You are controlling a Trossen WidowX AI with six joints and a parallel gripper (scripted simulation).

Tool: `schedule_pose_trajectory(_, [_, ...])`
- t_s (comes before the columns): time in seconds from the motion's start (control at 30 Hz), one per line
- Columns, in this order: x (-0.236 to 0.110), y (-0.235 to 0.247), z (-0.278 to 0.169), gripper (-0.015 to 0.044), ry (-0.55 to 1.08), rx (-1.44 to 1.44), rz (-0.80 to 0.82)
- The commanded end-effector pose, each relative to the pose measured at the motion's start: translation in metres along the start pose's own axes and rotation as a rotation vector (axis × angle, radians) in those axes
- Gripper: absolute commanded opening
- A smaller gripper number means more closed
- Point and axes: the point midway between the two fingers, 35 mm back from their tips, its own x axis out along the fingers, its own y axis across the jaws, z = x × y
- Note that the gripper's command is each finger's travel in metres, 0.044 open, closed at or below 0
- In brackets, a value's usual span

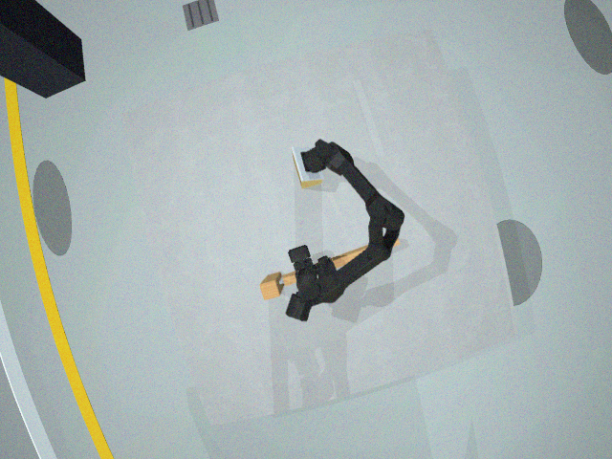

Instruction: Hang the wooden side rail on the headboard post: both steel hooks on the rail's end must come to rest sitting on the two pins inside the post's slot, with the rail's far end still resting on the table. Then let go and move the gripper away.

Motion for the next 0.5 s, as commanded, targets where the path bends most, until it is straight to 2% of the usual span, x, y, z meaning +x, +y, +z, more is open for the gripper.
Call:
schedule_pose_trajectory(0.0, [-0.0041, -0.0026, -0.0029, 0.0, 0.007, -0.006, -0.01])
schedule_pose_trajectory(0.47, [-0.0049, -0.0018, -0.0043, 0.0, 0.007, -0.006, -0.01])
